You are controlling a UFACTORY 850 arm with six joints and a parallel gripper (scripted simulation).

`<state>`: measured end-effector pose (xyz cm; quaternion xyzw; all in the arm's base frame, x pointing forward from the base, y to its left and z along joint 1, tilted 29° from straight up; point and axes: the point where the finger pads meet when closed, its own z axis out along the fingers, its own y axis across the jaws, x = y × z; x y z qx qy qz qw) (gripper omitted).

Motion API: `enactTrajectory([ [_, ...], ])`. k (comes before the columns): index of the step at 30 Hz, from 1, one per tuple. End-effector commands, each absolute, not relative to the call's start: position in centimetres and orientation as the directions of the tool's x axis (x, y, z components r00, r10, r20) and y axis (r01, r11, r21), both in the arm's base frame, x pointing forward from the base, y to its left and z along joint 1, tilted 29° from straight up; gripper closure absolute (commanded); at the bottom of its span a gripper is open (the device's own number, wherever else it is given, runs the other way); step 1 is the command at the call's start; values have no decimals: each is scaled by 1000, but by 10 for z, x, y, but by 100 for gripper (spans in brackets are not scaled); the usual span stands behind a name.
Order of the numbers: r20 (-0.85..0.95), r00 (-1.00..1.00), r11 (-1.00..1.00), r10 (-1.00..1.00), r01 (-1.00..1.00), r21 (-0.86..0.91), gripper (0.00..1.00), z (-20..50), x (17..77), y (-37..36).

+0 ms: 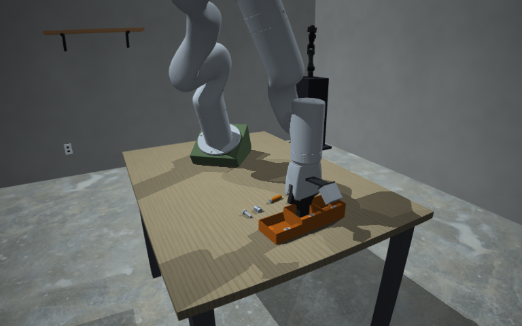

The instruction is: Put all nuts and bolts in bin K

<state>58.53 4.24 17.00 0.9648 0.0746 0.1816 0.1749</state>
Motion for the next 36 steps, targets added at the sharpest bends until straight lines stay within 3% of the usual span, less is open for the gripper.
enactTrajectory([
  [1, 326, 922, -928, 207, 80, 364, 93, 174, 585, 44],
  [36, 326, 922, -928, 207, 80, 364, 93, 217, 563, 75],
])
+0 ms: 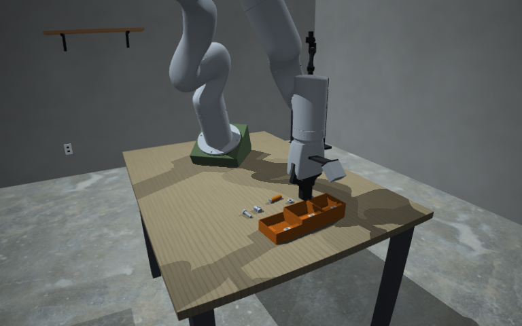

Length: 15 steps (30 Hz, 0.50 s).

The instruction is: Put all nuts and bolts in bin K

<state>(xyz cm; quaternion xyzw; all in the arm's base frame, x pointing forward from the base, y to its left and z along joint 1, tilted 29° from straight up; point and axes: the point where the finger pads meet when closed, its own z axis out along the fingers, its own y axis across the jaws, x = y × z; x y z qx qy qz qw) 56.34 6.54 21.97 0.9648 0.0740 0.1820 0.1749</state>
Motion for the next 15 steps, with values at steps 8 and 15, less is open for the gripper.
enactTrajectory([
  [8, 326, 922, -928, 207, 80, 364, 93, 207, 563, 103],
  [15, 326, 922, -928, 207, 80, 364, 93, 195, 562, 136],
])
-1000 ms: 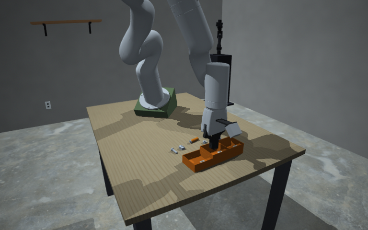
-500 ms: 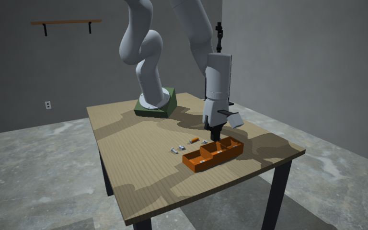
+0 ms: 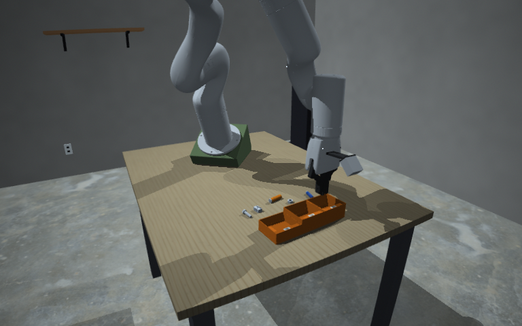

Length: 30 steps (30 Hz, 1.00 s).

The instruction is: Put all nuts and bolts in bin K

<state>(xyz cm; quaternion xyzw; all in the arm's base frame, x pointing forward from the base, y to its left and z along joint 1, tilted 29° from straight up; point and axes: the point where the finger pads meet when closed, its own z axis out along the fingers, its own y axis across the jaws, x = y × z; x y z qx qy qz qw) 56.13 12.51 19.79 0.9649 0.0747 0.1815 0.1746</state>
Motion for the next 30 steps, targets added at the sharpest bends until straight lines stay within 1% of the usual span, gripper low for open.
enactTrajectory([
  [1, 326, 922, -928, 207, 80, 364, 93, 193, 562, 140],
  [5, 326, 922, -928, 207, 80, 364, 93, 193, 562, 140],
  [30, 326, 922, -928, 207, 80, 364, 93, 142, 584, 122],
])
